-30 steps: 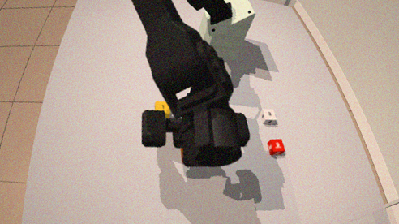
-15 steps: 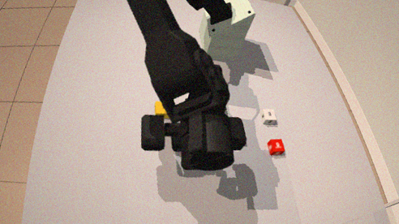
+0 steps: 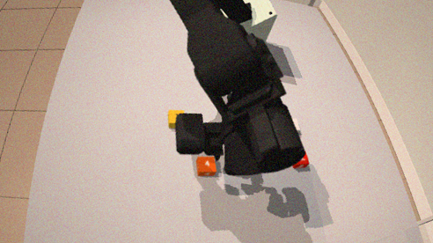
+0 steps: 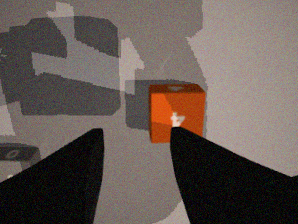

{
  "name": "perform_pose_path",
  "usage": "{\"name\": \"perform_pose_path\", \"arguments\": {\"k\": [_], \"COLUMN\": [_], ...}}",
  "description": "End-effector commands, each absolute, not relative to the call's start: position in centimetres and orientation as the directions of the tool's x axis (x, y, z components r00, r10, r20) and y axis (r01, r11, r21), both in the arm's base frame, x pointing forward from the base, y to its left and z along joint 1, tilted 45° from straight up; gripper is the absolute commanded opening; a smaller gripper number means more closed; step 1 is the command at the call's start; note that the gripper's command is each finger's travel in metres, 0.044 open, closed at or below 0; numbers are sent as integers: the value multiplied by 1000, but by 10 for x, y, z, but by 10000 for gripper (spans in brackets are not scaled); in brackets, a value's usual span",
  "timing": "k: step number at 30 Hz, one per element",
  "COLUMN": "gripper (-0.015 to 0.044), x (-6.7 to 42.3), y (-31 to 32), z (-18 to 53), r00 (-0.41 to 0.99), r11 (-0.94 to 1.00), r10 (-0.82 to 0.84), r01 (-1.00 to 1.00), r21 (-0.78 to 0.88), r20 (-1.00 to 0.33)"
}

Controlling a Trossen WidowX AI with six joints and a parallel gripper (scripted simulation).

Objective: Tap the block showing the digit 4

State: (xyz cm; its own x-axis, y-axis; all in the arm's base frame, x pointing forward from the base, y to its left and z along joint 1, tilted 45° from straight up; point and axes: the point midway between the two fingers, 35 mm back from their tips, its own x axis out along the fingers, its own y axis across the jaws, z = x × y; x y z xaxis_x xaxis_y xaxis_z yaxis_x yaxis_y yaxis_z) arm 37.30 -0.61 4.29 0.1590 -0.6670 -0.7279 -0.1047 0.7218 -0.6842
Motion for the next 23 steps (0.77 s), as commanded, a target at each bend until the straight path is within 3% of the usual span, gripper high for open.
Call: {"name": "perform_pose_path", "arguments": {"k": [1,8,16,23], "gripper": [230,400,400,400], "x": [357,300,216,209], "y": [53,149,214,218], "z": [5,-53,-102,-105], "r00": [149,129,139,141], "r11": [740,747,718,714], "r10": [-635,-623,-671,-676], "r01": [-167,-192,-125,-118], "r21": [-652,-636,-685,-691], "r20": [-758,-771,-729,-723]}}
